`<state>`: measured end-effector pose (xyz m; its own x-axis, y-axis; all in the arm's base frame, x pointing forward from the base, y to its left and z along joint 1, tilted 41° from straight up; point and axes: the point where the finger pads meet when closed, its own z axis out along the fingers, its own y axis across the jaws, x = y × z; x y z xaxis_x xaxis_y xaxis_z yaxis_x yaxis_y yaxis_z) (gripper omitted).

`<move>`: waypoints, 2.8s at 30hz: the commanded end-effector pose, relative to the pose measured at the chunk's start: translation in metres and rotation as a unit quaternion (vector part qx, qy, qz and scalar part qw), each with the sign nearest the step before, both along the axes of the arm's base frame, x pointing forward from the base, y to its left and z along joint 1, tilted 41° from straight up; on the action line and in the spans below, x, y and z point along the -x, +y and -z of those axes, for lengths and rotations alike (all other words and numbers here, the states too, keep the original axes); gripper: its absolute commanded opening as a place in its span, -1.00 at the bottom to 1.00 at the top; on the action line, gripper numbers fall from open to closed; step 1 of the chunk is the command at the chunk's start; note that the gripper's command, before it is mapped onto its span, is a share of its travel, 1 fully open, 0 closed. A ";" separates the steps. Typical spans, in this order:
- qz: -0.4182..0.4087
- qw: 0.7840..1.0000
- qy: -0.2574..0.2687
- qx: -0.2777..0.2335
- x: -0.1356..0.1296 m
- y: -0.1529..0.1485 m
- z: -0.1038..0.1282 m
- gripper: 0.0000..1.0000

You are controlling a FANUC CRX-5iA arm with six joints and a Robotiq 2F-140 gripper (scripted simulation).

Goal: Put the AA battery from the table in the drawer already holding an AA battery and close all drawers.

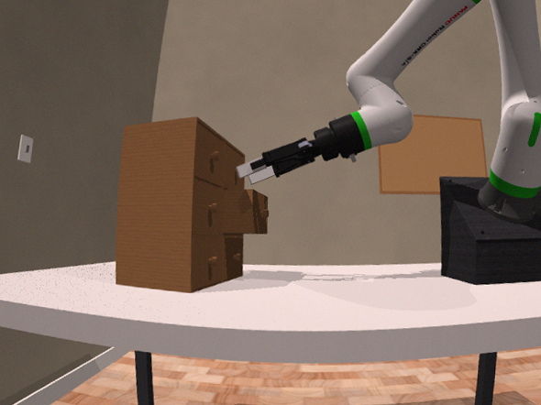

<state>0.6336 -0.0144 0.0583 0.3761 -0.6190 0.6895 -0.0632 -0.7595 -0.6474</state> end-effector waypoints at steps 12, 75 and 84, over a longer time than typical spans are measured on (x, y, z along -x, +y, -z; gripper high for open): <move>0.000 1.000 0.000 0.000 0.013 0.000 -0.002 1.00; -0.009 1.000 0.010 -0.001 0.173 -0.003 -0.020 1.00; -0.035 0.999 0.040 -0.003 0.173 -0.005 -0.022 1.00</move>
<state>0.4602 -0.0168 0.0792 0.4366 -0.6040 0.6667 -0.0607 -0.7592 -0.6480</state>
